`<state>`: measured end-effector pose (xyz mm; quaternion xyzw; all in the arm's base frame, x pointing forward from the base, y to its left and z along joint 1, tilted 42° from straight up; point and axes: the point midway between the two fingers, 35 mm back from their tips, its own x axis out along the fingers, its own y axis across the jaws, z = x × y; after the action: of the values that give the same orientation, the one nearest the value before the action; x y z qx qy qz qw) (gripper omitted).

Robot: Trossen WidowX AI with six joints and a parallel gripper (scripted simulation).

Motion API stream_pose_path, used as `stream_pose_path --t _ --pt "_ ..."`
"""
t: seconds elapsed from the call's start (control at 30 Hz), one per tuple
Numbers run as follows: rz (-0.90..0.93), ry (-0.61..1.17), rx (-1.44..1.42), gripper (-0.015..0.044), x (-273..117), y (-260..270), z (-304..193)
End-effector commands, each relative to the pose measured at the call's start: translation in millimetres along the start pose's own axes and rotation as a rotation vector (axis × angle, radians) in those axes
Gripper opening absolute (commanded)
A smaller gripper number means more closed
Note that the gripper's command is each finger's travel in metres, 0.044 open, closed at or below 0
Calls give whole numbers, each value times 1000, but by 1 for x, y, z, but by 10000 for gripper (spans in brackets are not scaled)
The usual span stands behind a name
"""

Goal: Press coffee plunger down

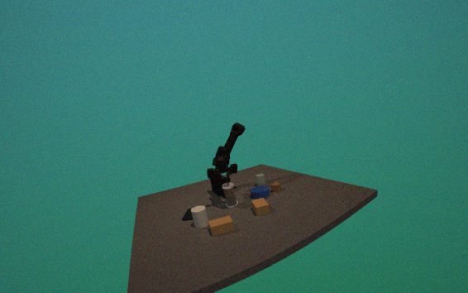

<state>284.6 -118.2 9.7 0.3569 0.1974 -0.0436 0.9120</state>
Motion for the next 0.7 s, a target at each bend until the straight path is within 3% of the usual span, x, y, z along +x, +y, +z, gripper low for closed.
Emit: stream_pose_path --t 0.0,0.67 --pt "9 48 30 117 5 1 -15" --pt "9 48 29 117 8 -1 -11"
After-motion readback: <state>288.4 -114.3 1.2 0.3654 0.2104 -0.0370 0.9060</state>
